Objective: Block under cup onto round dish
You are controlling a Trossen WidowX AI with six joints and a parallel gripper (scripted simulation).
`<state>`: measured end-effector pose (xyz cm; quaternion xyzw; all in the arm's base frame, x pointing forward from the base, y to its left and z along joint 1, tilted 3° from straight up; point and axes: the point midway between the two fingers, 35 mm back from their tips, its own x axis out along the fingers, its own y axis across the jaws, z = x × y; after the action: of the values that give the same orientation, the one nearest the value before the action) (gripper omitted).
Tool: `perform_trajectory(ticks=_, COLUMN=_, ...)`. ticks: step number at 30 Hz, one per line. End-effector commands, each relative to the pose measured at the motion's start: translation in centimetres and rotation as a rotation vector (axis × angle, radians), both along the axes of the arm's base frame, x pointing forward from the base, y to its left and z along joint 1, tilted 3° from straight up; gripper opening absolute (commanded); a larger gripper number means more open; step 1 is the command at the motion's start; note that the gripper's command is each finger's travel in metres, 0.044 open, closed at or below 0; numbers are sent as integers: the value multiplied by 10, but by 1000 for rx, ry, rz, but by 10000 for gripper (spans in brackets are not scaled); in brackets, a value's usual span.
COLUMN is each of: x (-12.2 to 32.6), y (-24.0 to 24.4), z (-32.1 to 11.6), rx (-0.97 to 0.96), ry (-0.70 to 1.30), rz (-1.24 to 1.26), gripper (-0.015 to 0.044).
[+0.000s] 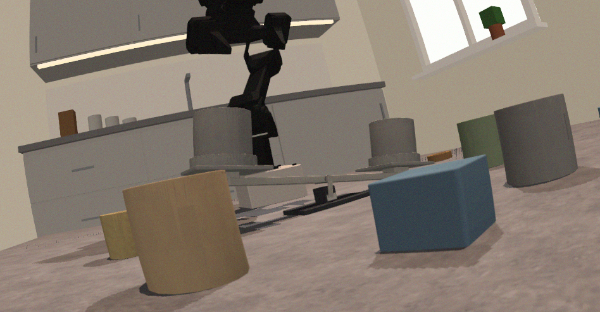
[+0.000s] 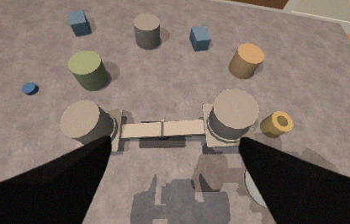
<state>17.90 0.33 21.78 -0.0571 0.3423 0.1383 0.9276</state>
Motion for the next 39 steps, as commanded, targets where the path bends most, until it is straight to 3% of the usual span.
perform_trajectory(ticks=1, x=-12, y=4, z=-10, rx=-4, ry=17, rz=12, gripper=440)
perform_trajectory(ticks=6, x=-10, y=5, z=-10, rx=12, ry=30, rz=3, gripper=440)
perform_trajectory(ticks=16, x=7, y=16, z=-13, rx=223, ry=232, rz=-139, gripper=440)
perform_trajectory(ticks=39, x=51, y=69, z=-41, rx=497, ry=698, rz=-664, gripper=440)
